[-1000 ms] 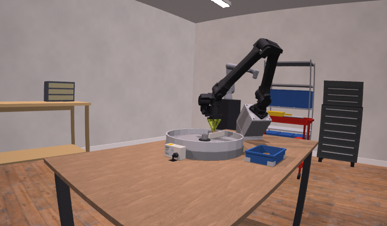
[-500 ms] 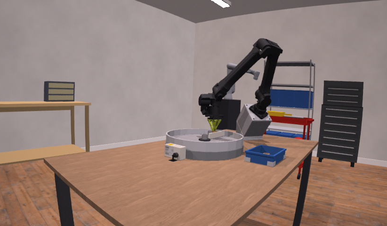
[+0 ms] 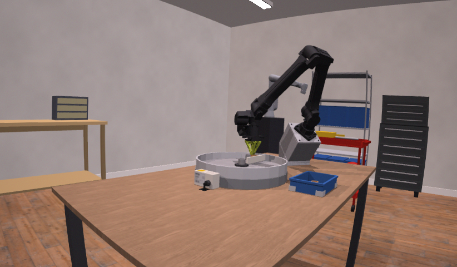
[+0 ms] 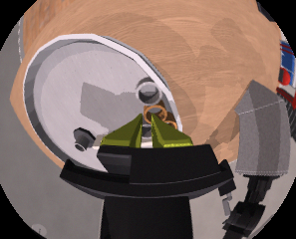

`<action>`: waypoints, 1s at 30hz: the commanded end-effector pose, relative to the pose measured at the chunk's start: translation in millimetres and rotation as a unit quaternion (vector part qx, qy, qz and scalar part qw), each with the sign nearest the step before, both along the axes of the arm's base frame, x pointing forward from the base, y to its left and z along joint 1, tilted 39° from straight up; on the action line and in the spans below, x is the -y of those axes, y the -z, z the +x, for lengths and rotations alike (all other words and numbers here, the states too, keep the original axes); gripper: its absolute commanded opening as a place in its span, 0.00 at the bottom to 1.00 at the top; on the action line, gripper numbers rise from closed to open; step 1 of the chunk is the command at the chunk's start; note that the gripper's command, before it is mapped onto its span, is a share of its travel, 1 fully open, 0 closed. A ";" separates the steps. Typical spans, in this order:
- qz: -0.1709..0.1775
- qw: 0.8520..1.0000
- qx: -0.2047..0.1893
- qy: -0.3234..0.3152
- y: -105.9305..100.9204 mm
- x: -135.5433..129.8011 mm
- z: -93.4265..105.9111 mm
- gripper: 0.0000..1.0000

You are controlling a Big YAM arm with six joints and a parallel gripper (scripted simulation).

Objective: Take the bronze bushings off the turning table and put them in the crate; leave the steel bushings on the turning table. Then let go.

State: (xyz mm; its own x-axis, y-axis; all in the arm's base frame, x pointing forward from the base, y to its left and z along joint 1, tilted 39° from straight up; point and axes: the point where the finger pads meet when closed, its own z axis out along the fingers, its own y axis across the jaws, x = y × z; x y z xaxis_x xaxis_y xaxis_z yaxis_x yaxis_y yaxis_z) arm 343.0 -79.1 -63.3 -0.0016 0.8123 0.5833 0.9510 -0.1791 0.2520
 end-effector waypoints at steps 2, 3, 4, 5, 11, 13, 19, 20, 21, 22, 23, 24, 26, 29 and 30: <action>-0.005 1.000 0.009 0.005 -2.0 6.7 4.9 0.12; -0.005 1.000 0.009 0.005 -2.0 6.7 4.9 0.12; -0.005 1.000 0.009 0.005 -2.0 6.7 4.9 0.12; -0.005 1.000 0.009 0.005 -2.0 6.7 4.9 0.12; -0.005 1.000 0.009 0.005 -2.0 6.7 4.9 0.12; -0.005 1.000 0.009 0.005 -2.0 6.7 4.9 0.12; -0.005 1.000 0.009 0.005 -2.0 6.7 4.9 0.12; -0.005 1.000 0.009 0.005 -2.0 6.7 4.9 0.12; -0.005 1.000 0.009 0.005 -1.7 6.4 5.0 0.12; -0.004 1.000 0.007 0.004 0.3 4.4 4.8 0.12; -0.001 1.000 0.002 0.002 3.1 -0.4 4.1 0.12; 0.000 1.000 0.001 0.000 4.6 -3.6 3.7 0.12; 0.000 1.000 0.001 0.000 4.6 -3.6 3.7 0.12; 0.001 1.000 -0.001 0.000 9.4 -7.6 3.3 0.12; 0.001 1.000 0.000 0.000 10.1 -7.5 5.1 0.12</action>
